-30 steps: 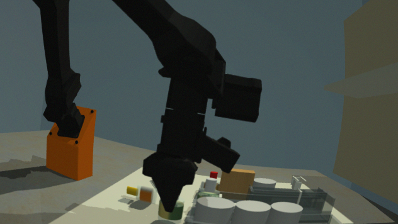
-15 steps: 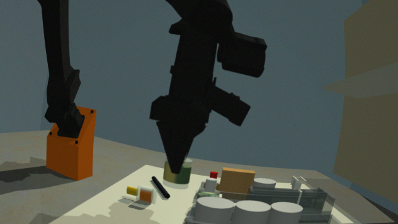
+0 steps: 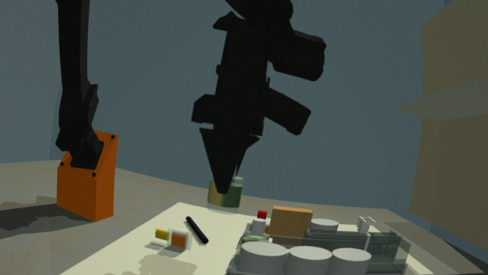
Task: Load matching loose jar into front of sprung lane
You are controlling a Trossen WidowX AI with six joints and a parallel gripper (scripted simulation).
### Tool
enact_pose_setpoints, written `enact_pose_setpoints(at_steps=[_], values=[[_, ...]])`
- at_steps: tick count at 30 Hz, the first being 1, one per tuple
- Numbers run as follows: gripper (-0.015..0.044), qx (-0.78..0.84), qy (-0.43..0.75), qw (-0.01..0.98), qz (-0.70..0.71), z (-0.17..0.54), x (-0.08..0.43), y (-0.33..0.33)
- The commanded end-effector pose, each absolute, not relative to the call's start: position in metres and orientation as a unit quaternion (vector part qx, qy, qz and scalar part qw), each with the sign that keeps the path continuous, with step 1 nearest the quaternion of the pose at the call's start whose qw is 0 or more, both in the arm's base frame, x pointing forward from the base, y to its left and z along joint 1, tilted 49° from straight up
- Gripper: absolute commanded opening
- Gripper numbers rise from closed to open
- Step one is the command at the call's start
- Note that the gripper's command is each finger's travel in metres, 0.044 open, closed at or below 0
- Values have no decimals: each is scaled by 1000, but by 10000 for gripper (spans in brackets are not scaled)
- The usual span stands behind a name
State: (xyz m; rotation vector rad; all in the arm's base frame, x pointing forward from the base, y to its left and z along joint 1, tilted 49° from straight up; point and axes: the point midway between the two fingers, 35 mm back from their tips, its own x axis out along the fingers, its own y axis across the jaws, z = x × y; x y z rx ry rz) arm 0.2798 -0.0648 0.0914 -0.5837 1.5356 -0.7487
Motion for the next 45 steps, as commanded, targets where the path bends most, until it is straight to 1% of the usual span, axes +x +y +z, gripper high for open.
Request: enact_pose_setpoints(at_steps=[1,9,23,45], values=[[0,-252,669,619,-325,61,282,-57],[0,-248,667,621,-329,11,283,-48],[0,-248,667,621,-329,-5,280,-66],[0,-248,667,621,-329,-6,288,-67]])
